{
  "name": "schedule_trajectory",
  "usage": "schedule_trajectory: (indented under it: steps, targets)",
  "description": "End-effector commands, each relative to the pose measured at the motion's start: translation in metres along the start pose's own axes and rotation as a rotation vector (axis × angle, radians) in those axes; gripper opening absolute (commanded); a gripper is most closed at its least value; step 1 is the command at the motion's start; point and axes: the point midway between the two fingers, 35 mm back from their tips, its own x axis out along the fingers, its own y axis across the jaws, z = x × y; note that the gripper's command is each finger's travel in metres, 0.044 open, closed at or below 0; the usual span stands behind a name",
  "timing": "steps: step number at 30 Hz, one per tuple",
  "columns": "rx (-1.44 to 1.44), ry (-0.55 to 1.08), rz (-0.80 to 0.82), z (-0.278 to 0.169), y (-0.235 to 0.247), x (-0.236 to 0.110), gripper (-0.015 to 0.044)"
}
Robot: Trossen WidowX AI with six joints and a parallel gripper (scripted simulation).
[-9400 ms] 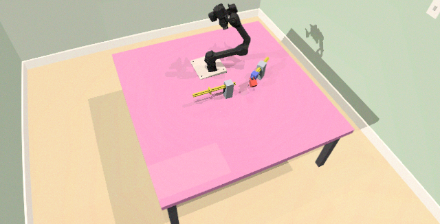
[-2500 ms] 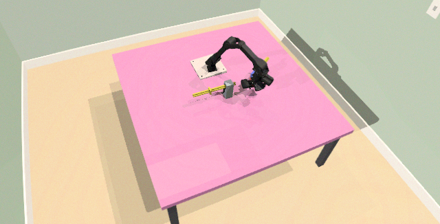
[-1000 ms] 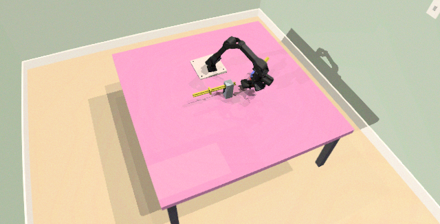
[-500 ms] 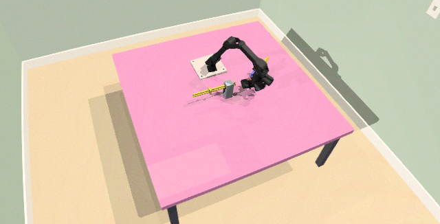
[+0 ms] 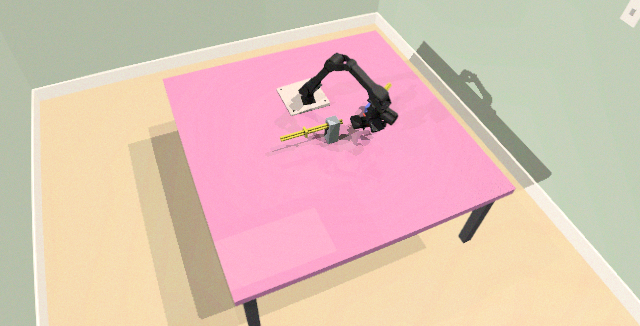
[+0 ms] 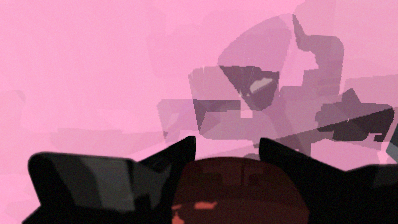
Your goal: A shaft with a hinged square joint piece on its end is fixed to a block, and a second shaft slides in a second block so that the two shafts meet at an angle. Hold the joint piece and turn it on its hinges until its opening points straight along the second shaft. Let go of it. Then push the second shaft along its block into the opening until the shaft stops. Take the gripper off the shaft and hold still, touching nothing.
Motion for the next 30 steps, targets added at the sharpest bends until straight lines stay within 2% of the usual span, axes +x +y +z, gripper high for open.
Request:
schedule_trajectory:
  steps: [1, 16, 18, 23, 28, 30]
  targets:
    - [0.003, -0.001, 0.004, -0.0004, 0.0000, -0.0013, 0.0182]
    - [0.003, -0.001, 0.004, -0.0004, 0.0000, -0.0013, 0.0182]
    - [0.000, 0.000, 0.000, 0.0000, 0.0000, 0.0000, 0.0147]
    - [0.000, 0.000, 0.000, 0.0000, 0.0000, 0.0000, 0.0147]
    - [0.000, 0.000, 0.000, 0.0000, 0.0000, 0.0000, 0.0016]
    - [0.000, 0.000, 0.000, 0.0000, 0.0000, 0.0000, 0.0000]
